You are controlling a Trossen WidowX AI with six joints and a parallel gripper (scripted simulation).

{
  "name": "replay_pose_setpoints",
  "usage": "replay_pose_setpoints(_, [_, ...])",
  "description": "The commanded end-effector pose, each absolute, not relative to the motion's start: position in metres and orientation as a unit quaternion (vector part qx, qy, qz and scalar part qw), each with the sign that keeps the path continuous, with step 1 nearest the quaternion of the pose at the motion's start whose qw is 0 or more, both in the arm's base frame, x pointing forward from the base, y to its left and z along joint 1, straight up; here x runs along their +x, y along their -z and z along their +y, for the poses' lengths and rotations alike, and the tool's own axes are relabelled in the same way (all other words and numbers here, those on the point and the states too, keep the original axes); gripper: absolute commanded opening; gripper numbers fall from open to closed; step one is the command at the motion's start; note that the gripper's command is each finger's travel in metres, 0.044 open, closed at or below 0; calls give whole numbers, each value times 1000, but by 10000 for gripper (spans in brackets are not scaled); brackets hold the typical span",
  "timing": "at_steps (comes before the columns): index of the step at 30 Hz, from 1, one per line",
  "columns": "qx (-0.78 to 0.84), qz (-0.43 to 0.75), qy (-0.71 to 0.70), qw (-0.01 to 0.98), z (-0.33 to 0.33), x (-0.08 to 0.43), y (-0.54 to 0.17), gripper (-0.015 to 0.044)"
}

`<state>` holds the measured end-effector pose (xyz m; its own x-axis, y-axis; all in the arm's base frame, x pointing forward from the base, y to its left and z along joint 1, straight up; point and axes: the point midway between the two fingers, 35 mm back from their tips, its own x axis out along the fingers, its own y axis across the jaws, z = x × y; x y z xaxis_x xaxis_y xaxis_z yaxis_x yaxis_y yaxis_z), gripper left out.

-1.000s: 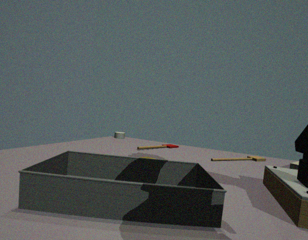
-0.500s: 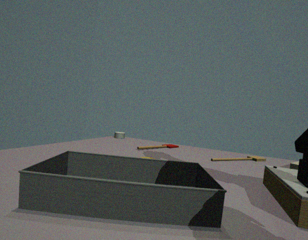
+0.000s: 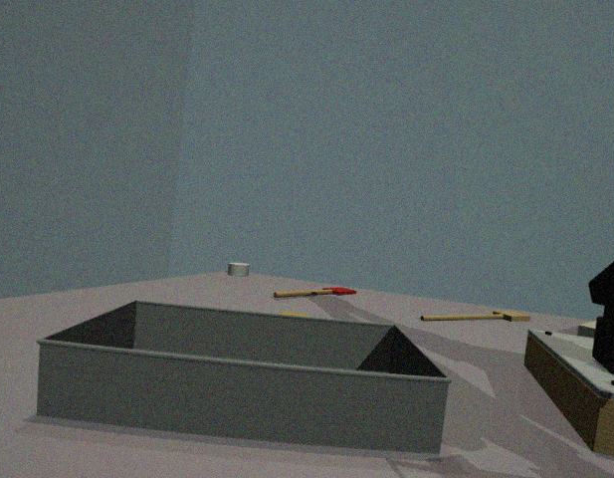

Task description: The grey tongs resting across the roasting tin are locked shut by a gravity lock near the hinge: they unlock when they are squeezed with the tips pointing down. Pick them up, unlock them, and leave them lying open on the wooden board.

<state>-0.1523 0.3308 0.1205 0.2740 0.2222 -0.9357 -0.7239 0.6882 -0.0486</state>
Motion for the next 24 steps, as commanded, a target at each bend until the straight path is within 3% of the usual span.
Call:
replay_pose_setpoints(1, [-222,471,-322,791,328,-154,-131,-150])
replay_pose_setpoints(12, [-130,328,-375,857,320,-166,-175,-150])
replay_pose_setpoints(24, [-123,319,-379,860,319,-167,-178,-150])
